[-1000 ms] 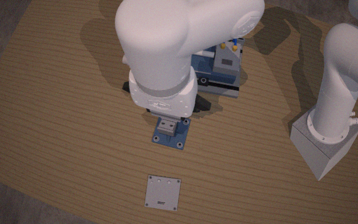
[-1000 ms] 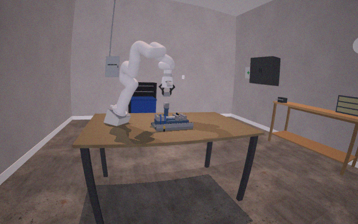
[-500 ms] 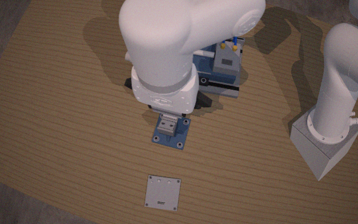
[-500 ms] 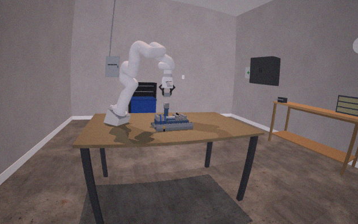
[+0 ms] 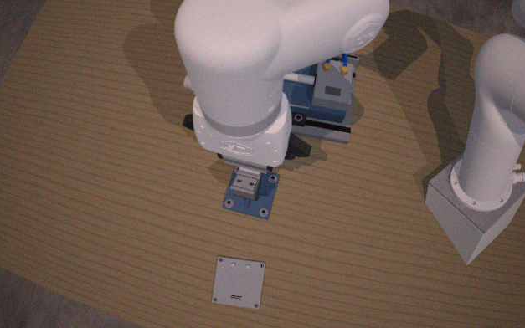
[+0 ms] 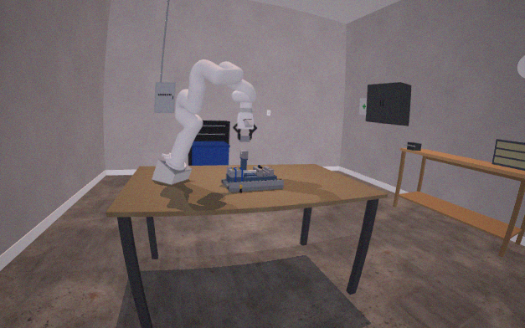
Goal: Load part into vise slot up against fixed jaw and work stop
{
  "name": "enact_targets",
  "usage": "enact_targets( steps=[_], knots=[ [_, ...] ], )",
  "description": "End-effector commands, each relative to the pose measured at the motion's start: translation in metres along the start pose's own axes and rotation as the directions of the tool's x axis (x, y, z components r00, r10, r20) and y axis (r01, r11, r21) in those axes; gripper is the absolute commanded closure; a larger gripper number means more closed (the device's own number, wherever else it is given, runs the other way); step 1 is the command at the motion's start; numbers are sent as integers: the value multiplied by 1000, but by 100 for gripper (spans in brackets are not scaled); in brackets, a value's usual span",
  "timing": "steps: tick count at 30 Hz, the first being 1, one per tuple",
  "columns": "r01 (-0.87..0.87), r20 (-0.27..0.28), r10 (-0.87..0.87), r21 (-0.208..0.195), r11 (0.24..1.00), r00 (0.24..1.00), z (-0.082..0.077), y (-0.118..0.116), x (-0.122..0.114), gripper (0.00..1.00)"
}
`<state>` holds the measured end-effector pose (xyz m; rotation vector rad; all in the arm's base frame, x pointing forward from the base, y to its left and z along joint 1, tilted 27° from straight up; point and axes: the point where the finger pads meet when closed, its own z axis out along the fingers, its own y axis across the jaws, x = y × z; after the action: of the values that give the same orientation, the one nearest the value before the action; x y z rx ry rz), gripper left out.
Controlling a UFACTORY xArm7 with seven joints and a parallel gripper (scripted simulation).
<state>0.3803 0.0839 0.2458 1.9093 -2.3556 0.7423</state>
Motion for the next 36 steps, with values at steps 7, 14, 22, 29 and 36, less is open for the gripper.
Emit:
enact_targets(
  steps=[7,14,22,29,36],
  knots=[
    [0,11,0,3,1000,1000,-2,-1,-1,100],
    [0,25,0,1,1000,1000,-2,-1,-1,100],
    [0,64,0,-1,1000,998,-2,-2,-2,100],
    [0,98,0,-1,1000,995,-2,-2,-2,100],
    [0,160,0,-1,1000,987,-1,-2,-1,100]
  ],
)
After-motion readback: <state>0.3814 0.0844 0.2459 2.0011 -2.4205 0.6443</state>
